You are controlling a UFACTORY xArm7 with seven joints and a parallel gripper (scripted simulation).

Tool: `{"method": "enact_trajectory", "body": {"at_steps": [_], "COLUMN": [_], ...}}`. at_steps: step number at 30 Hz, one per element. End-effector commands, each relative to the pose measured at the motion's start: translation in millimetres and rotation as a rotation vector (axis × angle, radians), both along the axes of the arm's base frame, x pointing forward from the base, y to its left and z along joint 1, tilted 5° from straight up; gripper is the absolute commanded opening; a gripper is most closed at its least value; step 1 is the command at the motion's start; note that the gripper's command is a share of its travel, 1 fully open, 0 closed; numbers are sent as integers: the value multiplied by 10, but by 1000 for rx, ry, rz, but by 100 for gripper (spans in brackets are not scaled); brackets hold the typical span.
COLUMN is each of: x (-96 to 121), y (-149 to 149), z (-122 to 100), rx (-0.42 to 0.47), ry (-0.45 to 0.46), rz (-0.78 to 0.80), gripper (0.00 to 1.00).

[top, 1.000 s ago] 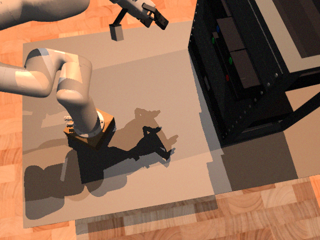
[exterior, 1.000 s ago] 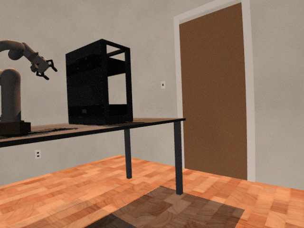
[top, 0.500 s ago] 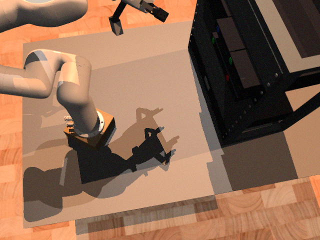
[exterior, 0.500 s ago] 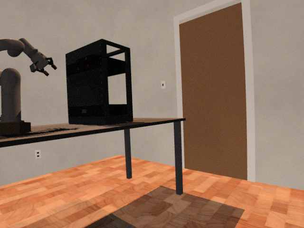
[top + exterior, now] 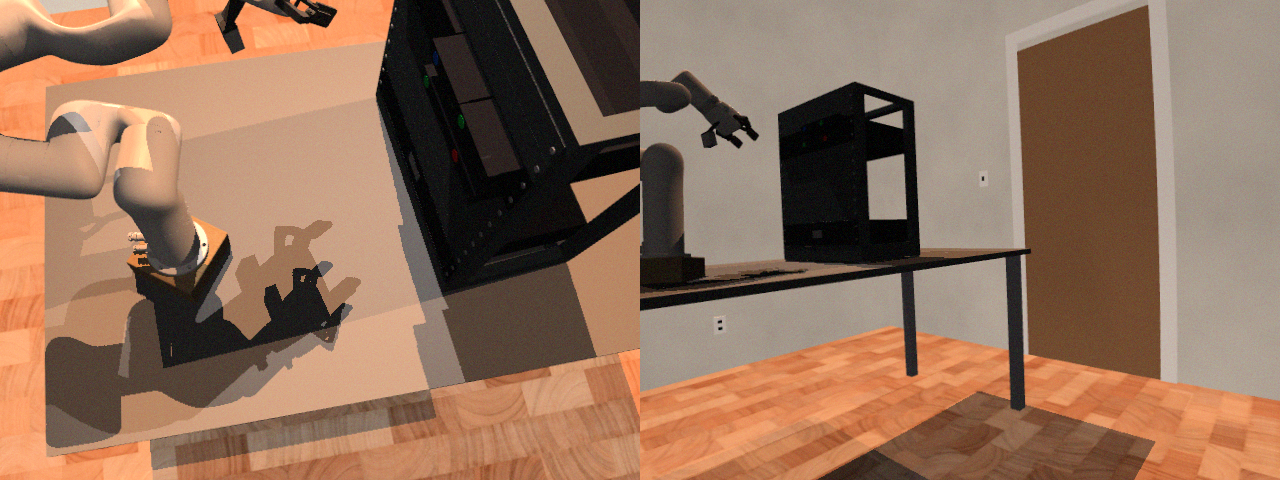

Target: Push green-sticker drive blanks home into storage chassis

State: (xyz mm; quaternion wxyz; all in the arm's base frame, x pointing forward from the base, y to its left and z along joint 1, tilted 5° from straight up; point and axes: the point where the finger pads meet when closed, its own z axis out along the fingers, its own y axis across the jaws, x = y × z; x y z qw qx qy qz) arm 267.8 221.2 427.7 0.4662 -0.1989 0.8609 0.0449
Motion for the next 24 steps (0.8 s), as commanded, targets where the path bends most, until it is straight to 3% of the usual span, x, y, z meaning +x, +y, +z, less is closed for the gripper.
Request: {"method": "enact_trajectory", "body": {"at_steps": [1, 3, 16, 20, 24], "x": [-7, -7, -47, -52, -71], "y": [23, 23, -36, -49, -110], "z": [181, 181, 638, 681, 852], "rx": [139, 139, 495, 529, 666], "ry": [-19, -19, -35, -35, -34], "rz": [-16, -16, -57, -61, -76], "gripper": [100, 100, 100, 100, 100]}}
